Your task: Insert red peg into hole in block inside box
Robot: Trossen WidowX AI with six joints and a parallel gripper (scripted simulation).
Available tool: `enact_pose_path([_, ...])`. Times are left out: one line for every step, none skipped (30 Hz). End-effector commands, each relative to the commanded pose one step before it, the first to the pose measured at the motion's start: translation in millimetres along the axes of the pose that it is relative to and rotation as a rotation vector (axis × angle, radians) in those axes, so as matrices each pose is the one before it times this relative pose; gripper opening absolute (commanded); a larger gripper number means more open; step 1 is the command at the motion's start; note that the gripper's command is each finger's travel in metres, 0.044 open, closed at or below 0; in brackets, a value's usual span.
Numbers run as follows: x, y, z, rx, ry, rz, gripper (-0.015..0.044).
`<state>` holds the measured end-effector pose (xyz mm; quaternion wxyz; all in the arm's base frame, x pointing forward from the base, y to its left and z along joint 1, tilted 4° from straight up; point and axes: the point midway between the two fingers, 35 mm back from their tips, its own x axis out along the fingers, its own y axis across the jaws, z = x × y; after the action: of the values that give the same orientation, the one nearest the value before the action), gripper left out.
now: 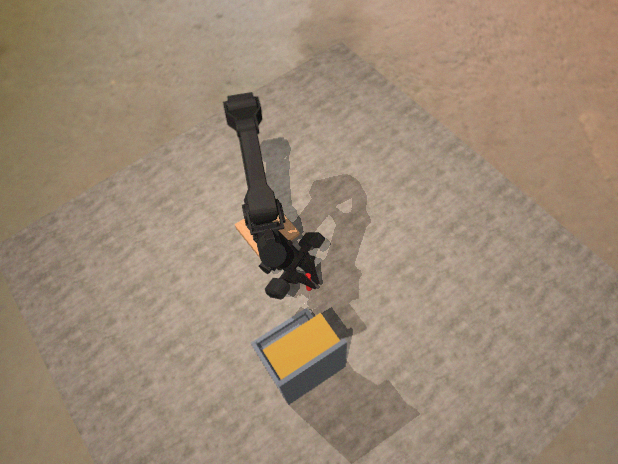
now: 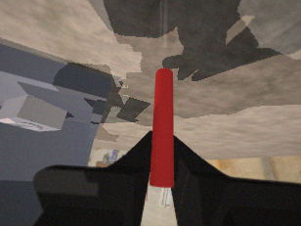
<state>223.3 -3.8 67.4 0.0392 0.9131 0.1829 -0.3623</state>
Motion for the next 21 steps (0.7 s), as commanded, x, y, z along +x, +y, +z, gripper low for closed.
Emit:
enact_pose_path([-5.93,0.77,-7.90,-0.0094,0.00903,0.00224,0.0000])
enact_pose_path([-1.35,0.09,-1.42,0.0002,-0.00008,0.00009,0.0000])
enact_pose_path([-1.36,0.08,-1.41,0.0002,-0.00008,0.00009,0.0000])
enact_pose_path([-1.37,0.07,-1.41,0.0002,-0.00008,0.00009,0.0000])
enact_pose_path([-1.39,0.06,-1.40,0.0002,-0.00008,0.00009,0.0000])
enact_pose_path([-1.40,0.04,-1.39,0.0002,-0.00008,0.00009,0.0000])
enact_pose_path([-1.41,0.04,-1.39,0.0002,-0.00008,0.00009,0.0000])
enact_pose_path([-1.43,0.02,-1.38,0.0002,-0.00008,0.00009,0.0000])
enact_pose_path([-1.44,0.01,-1.37,0.0002,-0.00008,0.00009,0.0000])
enact_pose_path([-1.45,0.00,-1.36,0.0002,-0.00008,0.00008,0.0000])
enact_pose_path([-1.47,-0.02,-1.35,0.0002,-0.00008,0.00008,0.0000])
enact_pose_path([-1.48,-0.04,-1.34,0.0002,-0.00009,0.00008,0.0000])
enact_pose_path([-1.51,-0.03,-1.32,0.0002,-0.00009,0.00008,0.0000])
enact_pose_path([-1.52,-0.05,-1.31,0.0002,-0.00009,0.00008,0.0000])
enact_pose_path([-1.57,-0.08,-1.26,0.0002,-0.00009,0.00008,0.0000])
enact_pose_path([-1.33,-0.10,-0.98,0.0002,-0.00008,0.00006,0.0000])
enact_pose_path([-0.87,-0.10,-0.53,0.0001,-0.00006,0.00004,0.0000])
enact_pose_path([-0.29,-0.03,-0.18,0.0000,-0.00002,0.00001,0.0000])
enact_pose_path([-0.08,0.03,0.08,0.0000,-0.00001,0.00000,0.0000])
enact_pose_path([0.00,0.00,0.00,0.0000,0.00000,0.00000,0.0000])
enact_pose_path([0.03,0.28,-0.13,0.0005,0.00000,0.00052,0.0000])
